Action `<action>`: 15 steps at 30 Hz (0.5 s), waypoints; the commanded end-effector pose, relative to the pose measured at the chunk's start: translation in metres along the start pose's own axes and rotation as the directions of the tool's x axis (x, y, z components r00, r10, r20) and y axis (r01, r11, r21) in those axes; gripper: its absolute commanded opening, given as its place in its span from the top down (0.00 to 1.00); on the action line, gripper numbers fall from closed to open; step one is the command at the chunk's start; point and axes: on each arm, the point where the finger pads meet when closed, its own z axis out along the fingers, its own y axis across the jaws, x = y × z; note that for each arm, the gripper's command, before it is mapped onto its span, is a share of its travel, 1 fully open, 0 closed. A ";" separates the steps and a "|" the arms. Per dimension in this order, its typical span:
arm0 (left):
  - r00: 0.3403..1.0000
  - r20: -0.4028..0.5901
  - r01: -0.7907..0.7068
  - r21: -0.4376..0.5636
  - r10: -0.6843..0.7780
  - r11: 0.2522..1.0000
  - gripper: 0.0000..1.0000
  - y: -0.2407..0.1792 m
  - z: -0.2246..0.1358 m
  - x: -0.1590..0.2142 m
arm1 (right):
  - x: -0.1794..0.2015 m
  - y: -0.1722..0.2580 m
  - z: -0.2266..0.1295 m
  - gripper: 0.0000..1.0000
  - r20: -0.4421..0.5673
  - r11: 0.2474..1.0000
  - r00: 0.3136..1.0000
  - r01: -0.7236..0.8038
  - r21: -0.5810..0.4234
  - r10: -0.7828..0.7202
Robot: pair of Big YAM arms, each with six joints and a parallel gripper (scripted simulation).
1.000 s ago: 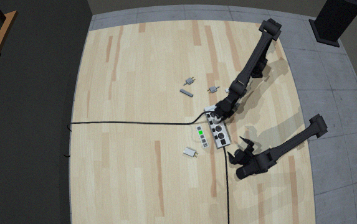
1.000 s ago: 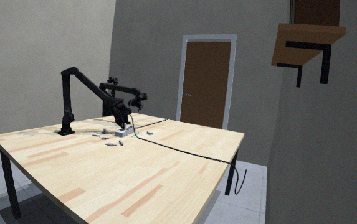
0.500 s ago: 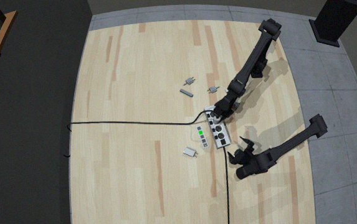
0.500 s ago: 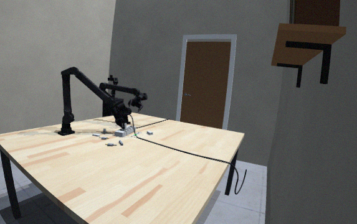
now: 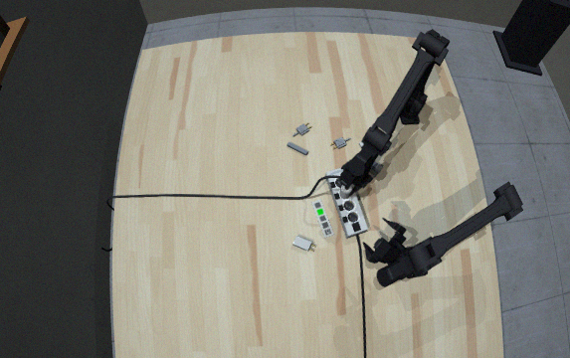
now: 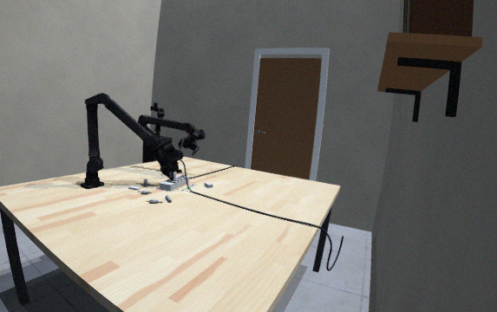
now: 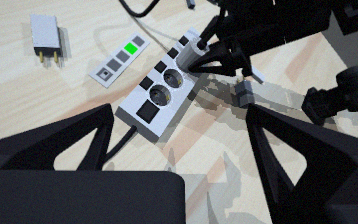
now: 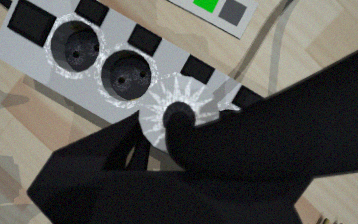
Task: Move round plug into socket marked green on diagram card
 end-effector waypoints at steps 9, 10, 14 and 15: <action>0.999 0.020 -0.030 -0.010 0.030 1.000 0.00 0.000 -0.005 -0.015 | 0.069 0.006 0.038 0.68 -0.156 0.996 0.987 0.047 0.070 -0.035; 0.999 0.020 -0.030 -0.010 0.030 1.000 0.00 0.000 -0.005 -0.015 | 0.069 0.006 0.038 0.68 -0.156 0.996 0.987 0.047 0.070 -0.035; 0.999 0.020 -0.030 -0.010 0.030 1.000 0.00 0.000 -0.005 -0.015 | 0.058 0.000 0.037 0.68 -0.157 0.998 0.987 0.031 0.048 -0.023; 0.999 0.020 -0.030 -0.010 0.030 1.000 0.00 0.000 -0.005 -0.015 | 0.057 -0.003 0.037 0.68 -0.161 0.999 0.987 0.019 0.036 -0.013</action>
